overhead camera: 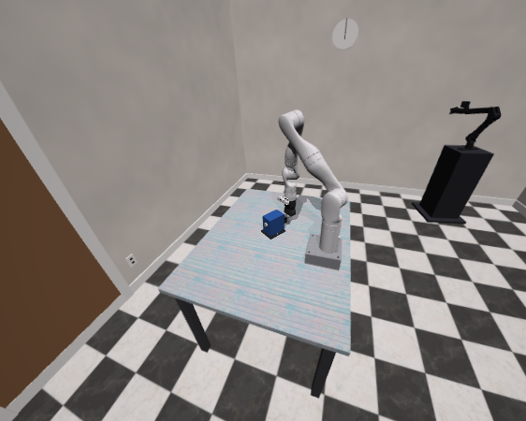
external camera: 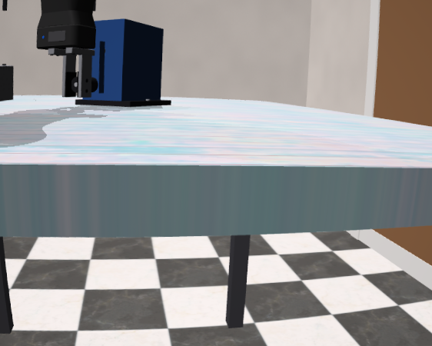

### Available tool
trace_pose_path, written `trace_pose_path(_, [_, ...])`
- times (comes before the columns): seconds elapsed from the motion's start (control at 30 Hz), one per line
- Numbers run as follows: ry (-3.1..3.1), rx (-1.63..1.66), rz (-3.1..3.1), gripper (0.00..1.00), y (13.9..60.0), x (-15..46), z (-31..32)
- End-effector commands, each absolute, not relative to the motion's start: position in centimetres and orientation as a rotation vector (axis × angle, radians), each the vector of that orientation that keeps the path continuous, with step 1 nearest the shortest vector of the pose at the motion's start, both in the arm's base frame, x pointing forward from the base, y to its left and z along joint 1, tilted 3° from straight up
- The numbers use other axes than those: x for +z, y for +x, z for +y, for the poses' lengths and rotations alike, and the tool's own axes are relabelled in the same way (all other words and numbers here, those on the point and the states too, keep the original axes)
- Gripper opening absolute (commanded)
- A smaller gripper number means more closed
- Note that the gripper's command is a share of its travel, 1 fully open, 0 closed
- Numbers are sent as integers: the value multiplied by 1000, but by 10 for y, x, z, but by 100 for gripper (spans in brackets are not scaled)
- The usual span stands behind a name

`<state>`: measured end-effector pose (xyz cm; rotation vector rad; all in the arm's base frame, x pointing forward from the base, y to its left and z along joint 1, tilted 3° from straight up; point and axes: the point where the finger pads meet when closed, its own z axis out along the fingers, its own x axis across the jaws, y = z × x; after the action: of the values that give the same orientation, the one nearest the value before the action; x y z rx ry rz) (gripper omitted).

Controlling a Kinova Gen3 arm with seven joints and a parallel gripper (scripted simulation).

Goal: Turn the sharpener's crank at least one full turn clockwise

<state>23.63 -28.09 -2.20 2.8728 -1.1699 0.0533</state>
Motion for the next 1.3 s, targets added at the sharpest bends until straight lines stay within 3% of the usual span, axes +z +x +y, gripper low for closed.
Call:
trace_pose_path(0.0, [2873,53,-1170,0,236,-22,-281])
trace_pose_path(1.27, [2873,53,-1170,0,214,-13,-259])
